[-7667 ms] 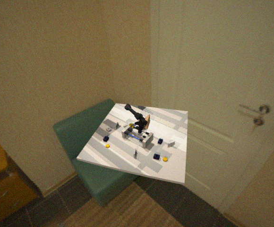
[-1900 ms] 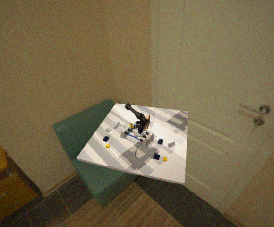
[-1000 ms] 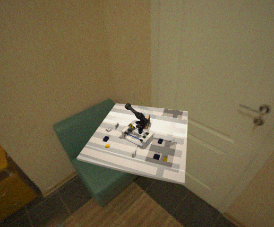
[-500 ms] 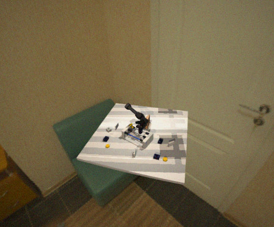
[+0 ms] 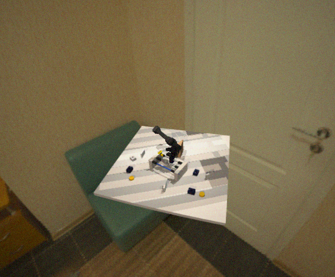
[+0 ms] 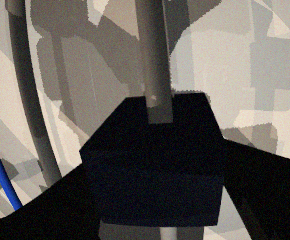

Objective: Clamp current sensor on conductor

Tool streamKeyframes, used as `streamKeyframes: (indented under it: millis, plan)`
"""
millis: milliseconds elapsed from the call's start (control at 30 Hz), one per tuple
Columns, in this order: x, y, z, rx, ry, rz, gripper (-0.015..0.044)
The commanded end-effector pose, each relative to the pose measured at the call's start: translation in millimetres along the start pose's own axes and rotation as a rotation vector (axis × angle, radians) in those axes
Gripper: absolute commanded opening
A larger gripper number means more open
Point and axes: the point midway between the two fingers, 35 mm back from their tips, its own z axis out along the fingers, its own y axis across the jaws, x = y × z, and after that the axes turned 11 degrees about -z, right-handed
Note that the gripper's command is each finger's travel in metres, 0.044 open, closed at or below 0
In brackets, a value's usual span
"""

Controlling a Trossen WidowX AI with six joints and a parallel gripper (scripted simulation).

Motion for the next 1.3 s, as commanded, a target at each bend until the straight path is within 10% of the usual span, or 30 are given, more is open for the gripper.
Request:
streamKeyframes:
  millis: [0,1000,1267]
  plan:
    - [0.2,0.9,-2.6,0.039,0.005,0.005,0.0]
    - [-0.6,1.4,4.2,0.13,0.025,0.002,0.0]
    - [-1.0,3.2,0.2,0.126,0.025,0.003,0.021]
